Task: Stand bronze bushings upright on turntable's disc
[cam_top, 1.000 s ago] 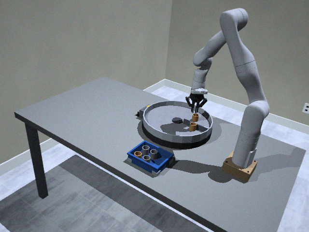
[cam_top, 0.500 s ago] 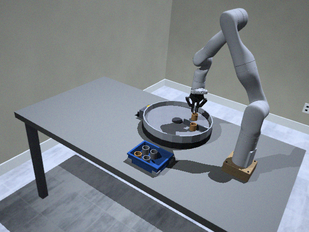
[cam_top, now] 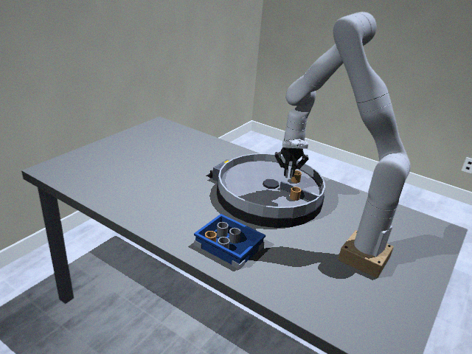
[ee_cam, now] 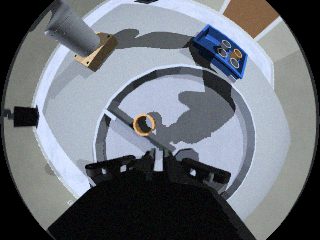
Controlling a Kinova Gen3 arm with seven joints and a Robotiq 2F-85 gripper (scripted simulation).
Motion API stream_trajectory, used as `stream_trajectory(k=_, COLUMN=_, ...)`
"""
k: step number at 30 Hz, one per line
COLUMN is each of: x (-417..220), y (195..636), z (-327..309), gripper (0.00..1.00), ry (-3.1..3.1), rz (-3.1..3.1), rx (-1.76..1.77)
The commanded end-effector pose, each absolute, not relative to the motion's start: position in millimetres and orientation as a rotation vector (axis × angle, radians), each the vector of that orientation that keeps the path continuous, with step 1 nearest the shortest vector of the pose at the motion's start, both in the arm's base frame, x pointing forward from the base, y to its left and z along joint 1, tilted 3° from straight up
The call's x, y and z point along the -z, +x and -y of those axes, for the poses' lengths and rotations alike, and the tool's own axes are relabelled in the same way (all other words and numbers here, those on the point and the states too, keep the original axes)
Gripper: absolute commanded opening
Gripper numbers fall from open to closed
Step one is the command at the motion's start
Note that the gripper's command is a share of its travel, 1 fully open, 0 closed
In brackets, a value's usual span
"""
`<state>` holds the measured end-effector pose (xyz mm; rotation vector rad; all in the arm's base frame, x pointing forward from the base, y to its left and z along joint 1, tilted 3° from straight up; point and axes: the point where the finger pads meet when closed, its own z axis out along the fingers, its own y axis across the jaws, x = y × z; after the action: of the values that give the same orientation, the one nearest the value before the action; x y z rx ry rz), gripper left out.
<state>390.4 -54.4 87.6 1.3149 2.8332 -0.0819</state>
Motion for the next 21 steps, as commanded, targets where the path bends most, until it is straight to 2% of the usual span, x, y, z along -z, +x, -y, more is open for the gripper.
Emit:
stream_trajectory(k=1, x=-87, y=392, z=13, gripper=0.12, ry=1.247, rz=-2.862, rx=0.081)
stream_trajectory(k=4, x=-87, y=392, z=3, gripper=0.12, ry=1.247, rz=-2.862, rx=0.081)
stream_trajectory(k=19, x=-78, y=388, z=-157, gripper=0.12, ry=1.247, rz=-2.861, rx=0.081)
stream_trajectory(k=21, x=-78, y=388, z=-157, gripper=0.12, ry=1.247, rz=-2.861, rx=0.081)
